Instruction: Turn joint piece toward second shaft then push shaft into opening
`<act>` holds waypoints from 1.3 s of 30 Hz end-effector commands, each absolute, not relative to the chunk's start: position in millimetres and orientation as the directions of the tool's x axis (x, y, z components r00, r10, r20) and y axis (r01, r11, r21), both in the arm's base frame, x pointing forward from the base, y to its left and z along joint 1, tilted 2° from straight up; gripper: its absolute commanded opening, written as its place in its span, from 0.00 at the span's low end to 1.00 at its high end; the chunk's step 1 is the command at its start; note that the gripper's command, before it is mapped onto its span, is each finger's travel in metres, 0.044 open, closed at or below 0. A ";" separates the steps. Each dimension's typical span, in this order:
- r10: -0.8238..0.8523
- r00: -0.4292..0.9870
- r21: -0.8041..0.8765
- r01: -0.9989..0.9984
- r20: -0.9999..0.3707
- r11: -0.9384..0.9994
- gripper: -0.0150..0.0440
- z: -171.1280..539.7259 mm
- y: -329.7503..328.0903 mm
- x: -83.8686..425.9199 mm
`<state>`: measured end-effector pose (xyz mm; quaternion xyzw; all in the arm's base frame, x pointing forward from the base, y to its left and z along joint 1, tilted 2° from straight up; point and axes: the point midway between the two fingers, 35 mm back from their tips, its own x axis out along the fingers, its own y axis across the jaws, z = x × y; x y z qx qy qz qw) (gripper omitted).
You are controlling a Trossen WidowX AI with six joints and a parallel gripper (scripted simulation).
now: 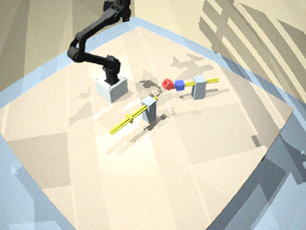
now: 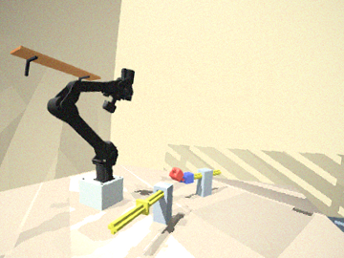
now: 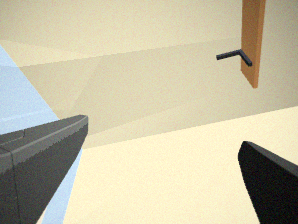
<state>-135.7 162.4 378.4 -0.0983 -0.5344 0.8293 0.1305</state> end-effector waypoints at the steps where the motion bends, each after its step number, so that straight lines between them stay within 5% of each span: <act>1: 0.322 -0.947 -0.912 -0.111 -0.024 -0.395 0.98 378.4 162.4 -135.7; 23: 0.776 -0.568 -0.939 -0.014 -0.275 -0.343 1.00 325.1 260.7 -30.5; 39: 0.796 -0.168 -0.813 0.163 -0.582 -0.560 1.00 262.5 268.1 81.5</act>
